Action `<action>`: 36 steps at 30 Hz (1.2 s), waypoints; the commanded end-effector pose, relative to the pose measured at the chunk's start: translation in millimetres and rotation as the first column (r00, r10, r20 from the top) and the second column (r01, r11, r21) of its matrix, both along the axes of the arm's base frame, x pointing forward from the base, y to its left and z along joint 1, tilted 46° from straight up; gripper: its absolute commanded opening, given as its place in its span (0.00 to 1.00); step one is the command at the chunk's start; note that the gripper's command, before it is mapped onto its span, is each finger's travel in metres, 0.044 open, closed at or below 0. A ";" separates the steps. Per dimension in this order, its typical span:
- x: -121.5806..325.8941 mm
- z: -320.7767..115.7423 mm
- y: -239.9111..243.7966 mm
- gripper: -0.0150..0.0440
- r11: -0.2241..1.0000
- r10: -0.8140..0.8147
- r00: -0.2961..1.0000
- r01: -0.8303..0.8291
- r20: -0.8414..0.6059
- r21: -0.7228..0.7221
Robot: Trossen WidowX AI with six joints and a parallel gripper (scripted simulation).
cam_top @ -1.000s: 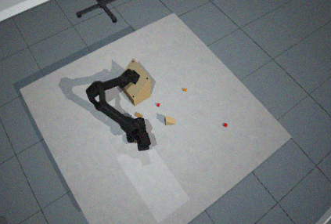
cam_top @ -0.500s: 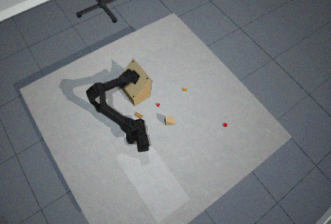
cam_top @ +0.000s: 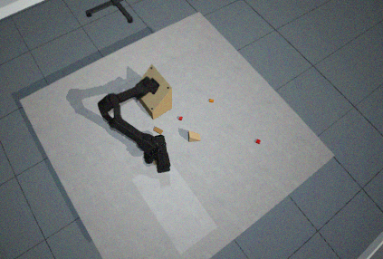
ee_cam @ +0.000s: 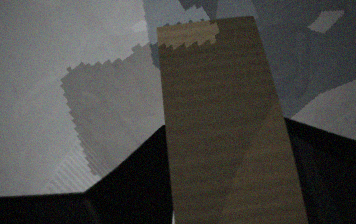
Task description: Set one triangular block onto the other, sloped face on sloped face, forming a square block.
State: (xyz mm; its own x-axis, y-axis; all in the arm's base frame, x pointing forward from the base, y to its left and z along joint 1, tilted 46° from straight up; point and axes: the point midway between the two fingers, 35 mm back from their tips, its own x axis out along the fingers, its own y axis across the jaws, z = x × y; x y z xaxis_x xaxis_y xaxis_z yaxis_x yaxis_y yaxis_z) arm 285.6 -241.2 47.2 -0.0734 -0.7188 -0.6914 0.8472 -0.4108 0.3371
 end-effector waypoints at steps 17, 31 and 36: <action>0.1 0.3 0.1 1.00 1.000 0.000 1.000 0.000 0.001 0.000; 6.9 35.6 40.6 1.00 1.000 0.008 1.000 -0.008 -0.002 0.006; 6.8 36.3 40.6 1.00 1.000 0.018 1.000 -0.018 -0.016 0.007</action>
State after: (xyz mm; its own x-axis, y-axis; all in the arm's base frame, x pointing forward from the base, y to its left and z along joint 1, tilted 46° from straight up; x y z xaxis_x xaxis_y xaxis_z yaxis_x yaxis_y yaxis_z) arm 292.5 -201.0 84.0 -0.0681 -0.7154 -0.6954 0.8492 -0.4074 0.3360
